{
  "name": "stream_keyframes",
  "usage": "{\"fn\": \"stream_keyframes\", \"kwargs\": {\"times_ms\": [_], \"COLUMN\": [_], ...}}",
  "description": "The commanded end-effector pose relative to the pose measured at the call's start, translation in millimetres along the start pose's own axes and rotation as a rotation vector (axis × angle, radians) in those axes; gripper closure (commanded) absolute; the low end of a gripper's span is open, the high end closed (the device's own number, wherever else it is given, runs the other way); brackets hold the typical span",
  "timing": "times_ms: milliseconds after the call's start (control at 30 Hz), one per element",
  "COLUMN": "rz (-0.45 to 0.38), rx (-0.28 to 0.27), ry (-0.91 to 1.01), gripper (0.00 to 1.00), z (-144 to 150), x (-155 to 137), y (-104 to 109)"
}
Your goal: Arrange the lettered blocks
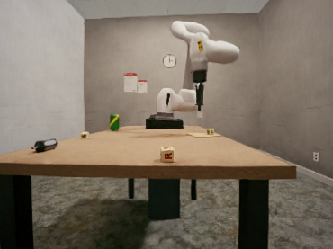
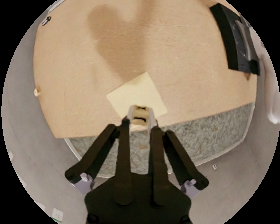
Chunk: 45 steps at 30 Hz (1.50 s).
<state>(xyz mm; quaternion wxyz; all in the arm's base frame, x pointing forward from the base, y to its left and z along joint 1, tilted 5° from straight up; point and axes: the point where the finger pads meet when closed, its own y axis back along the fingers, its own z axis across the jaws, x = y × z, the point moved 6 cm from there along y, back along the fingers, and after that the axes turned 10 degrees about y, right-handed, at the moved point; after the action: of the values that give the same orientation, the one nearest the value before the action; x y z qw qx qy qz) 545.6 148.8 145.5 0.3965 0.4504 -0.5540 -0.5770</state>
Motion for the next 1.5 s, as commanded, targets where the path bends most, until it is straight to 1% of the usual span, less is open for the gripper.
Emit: {"fn": "stream_keyframes", "kwargs": {"times_ms": [0,233,300,367,600,667,700,1133,1467], "rz": [0.005,0.006,0.006,0.007,0.002,0.002,0.001,0.002,0.002], "rx": [0.004,0.001,0.001,-0.001,-0.004,-0.004,-0.004,-0.004,-0.005], "ry": [-0.001,-0.001,0.028,0.140,0.336,0.336,0.408,0.752,0.754], "gripper": [0.76,0.76,0.76,0.76,0.76,0.76,0.76,0.76,0.76], "z": [-2.3,-0.7,-1.5,-2.6,-3.9,-3.9,-4.6,-9.0,-8.0], "x": [2.3,3.2,2.1,-2.2,-8.7,-8.7,-10.6,-17.5,-16.4], "y": [10.3,8.3,8.5,7.8,7.3,7.3,7.3,7.6,6.9]}}
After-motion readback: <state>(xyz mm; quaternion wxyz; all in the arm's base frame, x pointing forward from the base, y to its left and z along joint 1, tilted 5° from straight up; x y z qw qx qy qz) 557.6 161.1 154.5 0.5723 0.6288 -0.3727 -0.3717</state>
